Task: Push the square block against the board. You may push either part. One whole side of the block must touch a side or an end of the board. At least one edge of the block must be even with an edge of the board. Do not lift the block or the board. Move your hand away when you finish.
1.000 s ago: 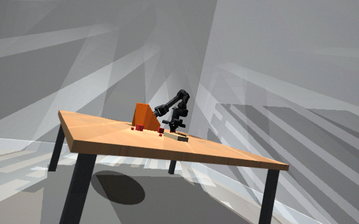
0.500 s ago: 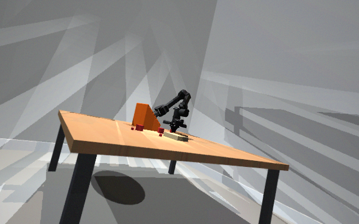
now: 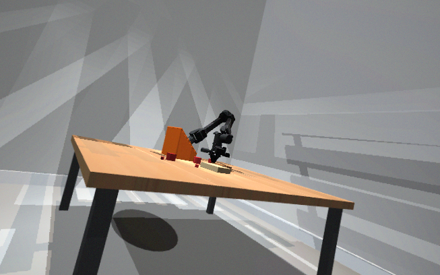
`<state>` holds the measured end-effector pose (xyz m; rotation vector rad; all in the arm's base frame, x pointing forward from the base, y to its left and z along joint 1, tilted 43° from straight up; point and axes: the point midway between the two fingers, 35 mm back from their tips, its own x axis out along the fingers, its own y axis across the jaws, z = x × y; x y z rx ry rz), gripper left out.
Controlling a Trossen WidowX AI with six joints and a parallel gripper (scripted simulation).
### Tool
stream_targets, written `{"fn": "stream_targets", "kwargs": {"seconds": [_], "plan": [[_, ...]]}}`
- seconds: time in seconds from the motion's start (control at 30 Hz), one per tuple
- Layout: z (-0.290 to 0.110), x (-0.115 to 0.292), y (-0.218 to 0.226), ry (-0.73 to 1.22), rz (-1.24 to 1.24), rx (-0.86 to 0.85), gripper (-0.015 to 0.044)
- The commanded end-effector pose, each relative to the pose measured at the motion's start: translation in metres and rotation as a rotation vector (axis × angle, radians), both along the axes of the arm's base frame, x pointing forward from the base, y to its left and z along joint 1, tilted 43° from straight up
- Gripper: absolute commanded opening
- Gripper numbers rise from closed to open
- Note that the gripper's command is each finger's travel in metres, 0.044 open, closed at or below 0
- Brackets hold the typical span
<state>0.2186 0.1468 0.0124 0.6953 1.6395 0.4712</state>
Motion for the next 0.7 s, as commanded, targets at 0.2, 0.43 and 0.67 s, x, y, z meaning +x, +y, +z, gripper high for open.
{"fn": "stream_targets", "kwargs": {"seconds": [0.2,0.43,0.67], "plan": [[0.002,-0.014,0.002,0.004,0.0,0.001,0.0],[0.004,-0.025,0.004,0.005,0.0,0.002,0.0],[0.005,-0.036,0.004,0.005,0.0,0.002,0.0]]}}
